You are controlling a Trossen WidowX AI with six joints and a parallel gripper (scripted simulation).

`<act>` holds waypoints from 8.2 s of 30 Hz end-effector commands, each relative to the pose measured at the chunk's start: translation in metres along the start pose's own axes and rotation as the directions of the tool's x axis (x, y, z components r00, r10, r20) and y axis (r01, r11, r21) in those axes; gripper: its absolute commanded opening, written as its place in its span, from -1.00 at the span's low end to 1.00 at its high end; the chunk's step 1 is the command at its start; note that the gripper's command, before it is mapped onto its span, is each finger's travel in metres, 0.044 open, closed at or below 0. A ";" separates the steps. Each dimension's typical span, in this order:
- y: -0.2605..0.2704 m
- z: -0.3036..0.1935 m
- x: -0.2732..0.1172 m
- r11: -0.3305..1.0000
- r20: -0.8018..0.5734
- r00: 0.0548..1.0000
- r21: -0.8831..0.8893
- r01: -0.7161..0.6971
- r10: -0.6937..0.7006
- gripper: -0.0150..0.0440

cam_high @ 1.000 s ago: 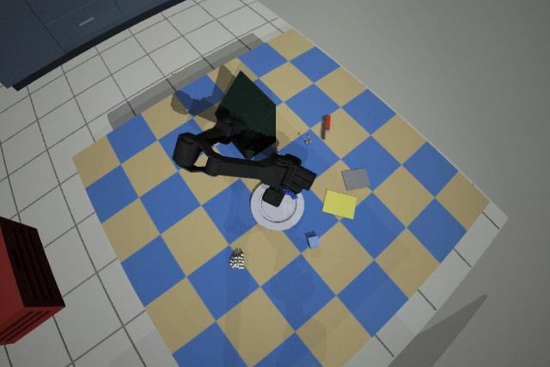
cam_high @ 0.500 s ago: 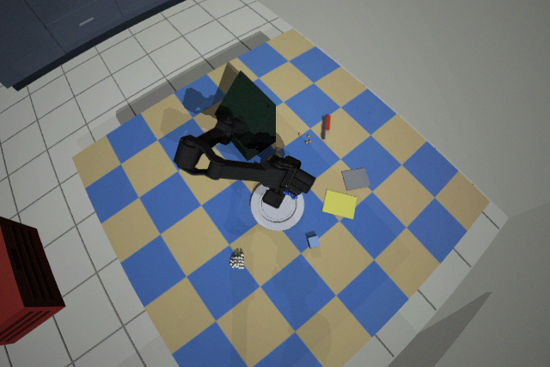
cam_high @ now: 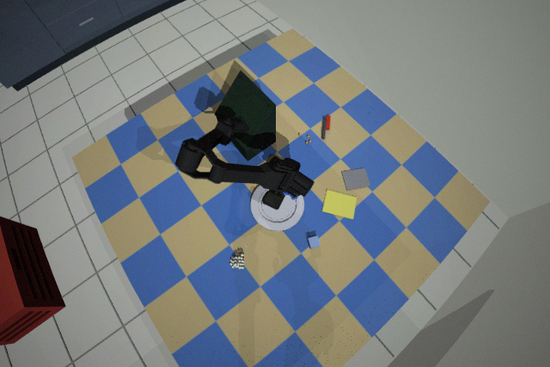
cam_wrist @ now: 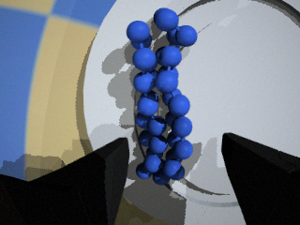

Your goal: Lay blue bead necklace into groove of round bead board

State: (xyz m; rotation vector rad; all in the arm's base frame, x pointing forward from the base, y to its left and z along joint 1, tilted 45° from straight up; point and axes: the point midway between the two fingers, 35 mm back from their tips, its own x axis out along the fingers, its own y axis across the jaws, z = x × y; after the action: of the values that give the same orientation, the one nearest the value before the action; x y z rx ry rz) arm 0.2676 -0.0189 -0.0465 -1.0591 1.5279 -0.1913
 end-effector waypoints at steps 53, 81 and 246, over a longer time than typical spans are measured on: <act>0.000 0.000 0.000 1.000 0.001 1.000 0.001 0.000 0.000 -0.49; 0.000 0.000 -0.006 1.000 0.001 1.000 -0.007 0.004 -0.004 0.93; -0.023 0.035 -0.007 0.989 0.002 1.000 -0.145 0.005 -0.005 1.00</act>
State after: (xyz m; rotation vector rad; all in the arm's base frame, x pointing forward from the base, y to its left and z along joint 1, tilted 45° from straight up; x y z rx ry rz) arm 0.3079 -0.0125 -0.0370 -1.1825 1.5562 -0.0799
